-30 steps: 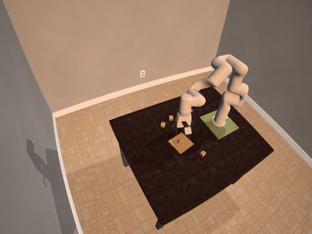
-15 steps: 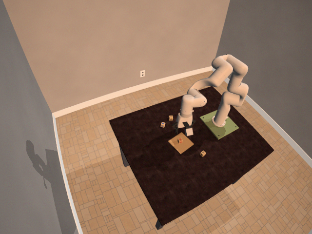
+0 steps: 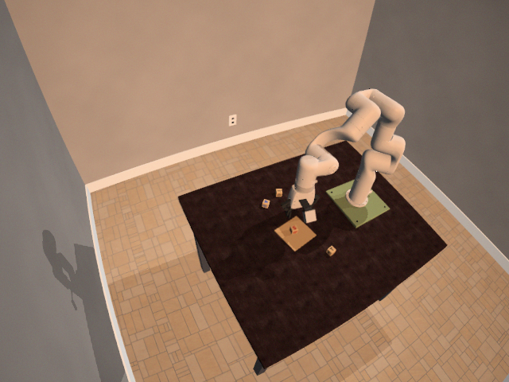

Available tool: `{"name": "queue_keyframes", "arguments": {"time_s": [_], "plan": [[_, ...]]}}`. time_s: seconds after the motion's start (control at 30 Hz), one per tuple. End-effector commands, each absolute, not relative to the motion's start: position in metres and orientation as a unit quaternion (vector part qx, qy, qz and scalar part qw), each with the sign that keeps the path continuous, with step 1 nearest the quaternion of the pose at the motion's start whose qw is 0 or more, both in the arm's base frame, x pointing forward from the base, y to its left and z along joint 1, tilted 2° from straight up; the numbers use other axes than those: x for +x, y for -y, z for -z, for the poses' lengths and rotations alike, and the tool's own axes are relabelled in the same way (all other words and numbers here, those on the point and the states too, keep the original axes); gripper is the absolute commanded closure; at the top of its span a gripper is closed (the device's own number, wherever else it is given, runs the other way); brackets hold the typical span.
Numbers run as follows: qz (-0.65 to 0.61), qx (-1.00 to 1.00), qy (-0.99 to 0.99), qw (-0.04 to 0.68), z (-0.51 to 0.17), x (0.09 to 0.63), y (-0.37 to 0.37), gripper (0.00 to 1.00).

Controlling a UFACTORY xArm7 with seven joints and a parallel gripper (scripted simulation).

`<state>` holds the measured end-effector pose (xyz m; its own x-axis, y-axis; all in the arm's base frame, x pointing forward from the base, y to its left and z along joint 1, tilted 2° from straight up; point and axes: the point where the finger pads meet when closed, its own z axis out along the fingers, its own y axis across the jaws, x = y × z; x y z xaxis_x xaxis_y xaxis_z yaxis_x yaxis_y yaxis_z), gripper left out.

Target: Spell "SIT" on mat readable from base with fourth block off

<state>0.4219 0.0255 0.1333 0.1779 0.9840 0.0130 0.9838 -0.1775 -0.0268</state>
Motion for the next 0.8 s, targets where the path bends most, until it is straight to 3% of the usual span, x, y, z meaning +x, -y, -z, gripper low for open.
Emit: {"name": "queue_keyframes", "arguments": {"time_s": [0.0, 0.77], "plan": [[-0.003, -0.767, 0.641, 0.012, -0.1348, 0.4229, -0.0254, 0.0], [-0.017, -0.762, 0.648, 0.001, -0.1381, 0.4221, -0.025, 0.0]]}}
